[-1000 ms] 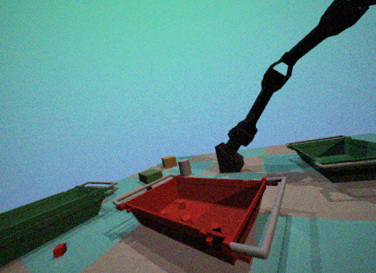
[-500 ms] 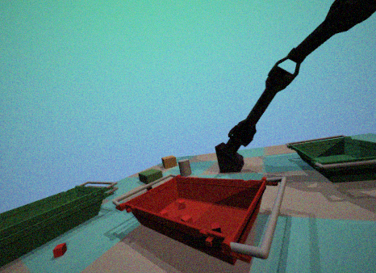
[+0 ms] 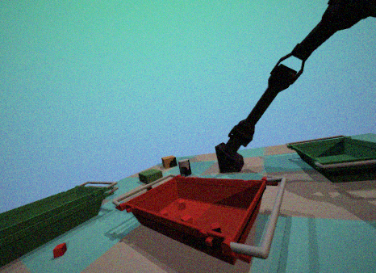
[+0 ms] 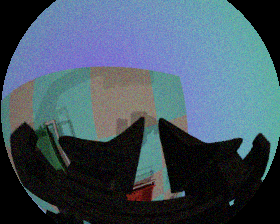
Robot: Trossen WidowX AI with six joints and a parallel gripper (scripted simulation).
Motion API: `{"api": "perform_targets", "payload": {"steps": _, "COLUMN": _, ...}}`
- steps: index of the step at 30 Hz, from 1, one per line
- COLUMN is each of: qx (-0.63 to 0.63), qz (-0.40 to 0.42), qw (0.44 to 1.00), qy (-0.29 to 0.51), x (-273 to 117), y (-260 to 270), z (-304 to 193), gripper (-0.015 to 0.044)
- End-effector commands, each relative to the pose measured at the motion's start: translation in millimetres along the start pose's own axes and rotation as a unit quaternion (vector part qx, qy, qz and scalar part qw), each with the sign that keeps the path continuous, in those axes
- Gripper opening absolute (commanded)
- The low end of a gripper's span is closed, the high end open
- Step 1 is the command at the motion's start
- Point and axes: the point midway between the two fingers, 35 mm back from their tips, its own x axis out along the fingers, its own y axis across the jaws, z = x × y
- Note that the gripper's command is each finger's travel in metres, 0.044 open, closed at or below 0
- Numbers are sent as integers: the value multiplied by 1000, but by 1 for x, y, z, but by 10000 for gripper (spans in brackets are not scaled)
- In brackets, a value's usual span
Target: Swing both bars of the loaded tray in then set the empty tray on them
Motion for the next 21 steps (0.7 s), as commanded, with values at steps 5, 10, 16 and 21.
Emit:
{"api": "perform_targets", "payload": {"steps": 5, "qx": -232, "qz": 77, "qw": 964, "qy": 103, "x": 19, "y": -20, "z": -105, "gripper": 85}}
{"api": "perform_targets", "payload": {"steps": 10, "qx": -327, "qz": 127, "qw": 928, "qy": 122, "x": 20, "y": -23, "z": -144, "gripper": 85}}
{"api": "perform_targets", "payload": {"steps": 16, "qx": -433, "qz": 195, "qw": 872, "qy": 121, "x": 16, "y": -24, "z": -190, "gripper": 85}}
{"api": "perform_targets", "payload": {"steps": 21, "qx": -513, "qz": 252, "qw": 815, "qy": 98, "x": 9, "y": -21, "z": -225, "gripper": 85}}
